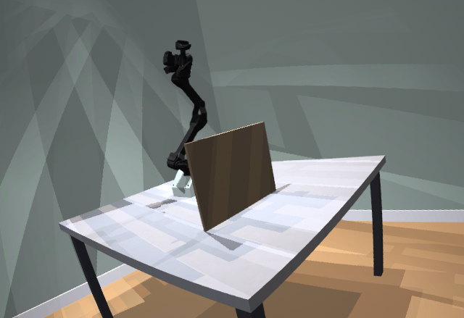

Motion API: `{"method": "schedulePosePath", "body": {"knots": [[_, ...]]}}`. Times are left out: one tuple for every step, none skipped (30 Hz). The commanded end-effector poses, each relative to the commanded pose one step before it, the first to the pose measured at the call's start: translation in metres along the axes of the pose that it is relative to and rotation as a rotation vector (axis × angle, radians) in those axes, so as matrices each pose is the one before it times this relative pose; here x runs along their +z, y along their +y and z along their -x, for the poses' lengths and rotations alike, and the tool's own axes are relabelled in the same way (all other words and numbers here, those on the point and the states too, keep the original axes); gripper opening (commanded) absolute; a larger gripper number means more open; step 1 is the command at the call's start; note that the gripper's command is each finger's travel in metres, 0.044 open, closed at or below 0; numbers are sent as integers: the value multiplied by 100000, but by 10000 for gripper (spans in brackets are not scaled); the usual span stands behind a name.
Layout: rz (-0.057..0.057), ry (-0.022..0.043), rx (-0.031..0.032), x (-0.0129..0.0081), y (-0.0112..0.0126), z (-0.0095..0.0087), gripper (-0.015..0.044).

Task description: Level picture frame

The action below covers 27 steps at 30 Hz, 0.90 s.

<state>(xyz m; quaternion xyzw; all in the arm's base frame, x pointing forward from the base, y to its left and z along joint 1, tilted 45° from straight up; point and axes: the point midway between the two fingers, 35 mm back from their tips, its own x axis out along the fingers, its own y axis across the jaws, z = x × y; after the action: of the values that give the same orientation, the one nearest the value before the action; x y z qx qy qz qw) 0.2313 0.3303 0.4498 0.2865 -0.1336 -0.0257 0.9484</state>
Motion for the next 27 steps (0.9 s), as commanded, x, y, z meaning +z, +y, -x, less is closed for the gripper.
{"method": "schedulePosePath", "body": {"knots": [[-53,-42,828,184,80,227,374],[-172,-163,2453,560,227,676,347],[-333,-392,3981,955,341,1103,321],[-478,-665,4614,1186,356,1286,295],[-557,-864,4390,1219,297,1234,269],[-633,-1048,4151,1249,231,1180,260],[-704,-1217,3896,1274,161,1125,260],[-618,-1096,2954,1046,79,867,260],[-717,-1293,3004,1147,26,902,260],[-813,-1483,2961,1233,-44,915,260],[-1192,-1691,3074,1246,-67,936,260],[-1261,-1808,2831,1271,-147,897,260],[-1330,-1919,2576,1295,-236,860,260],[-1381,-1997,2276,1301,-328,812,260],[-1415,-2044,1950,1292,-424,758,260],[-1452,-2087,1625,1286,-527,710,260],[-1459,-2080,1270,1255,-628,652,260],[-1448,-2040,908,1210,-725,592,260],[-1432,-1987,551,1163,-826,536,260],[-1395,-1897,193,1101,-922,478,260],[-1341,-1779,-158,1029,-1013,421,260],[-1267,-1629,-495,945,-1094,364,260],[-1186,-1467,-820,859,-1177,312,260],[-1093,-1284,-1135,767,-1257,261,260],[-979,-1075,-1431,665,-1327,212,260],[-850,-846,-1706,557,-1389,165,260],[-708,-599,-1965,444,-1447,120,260]]}}
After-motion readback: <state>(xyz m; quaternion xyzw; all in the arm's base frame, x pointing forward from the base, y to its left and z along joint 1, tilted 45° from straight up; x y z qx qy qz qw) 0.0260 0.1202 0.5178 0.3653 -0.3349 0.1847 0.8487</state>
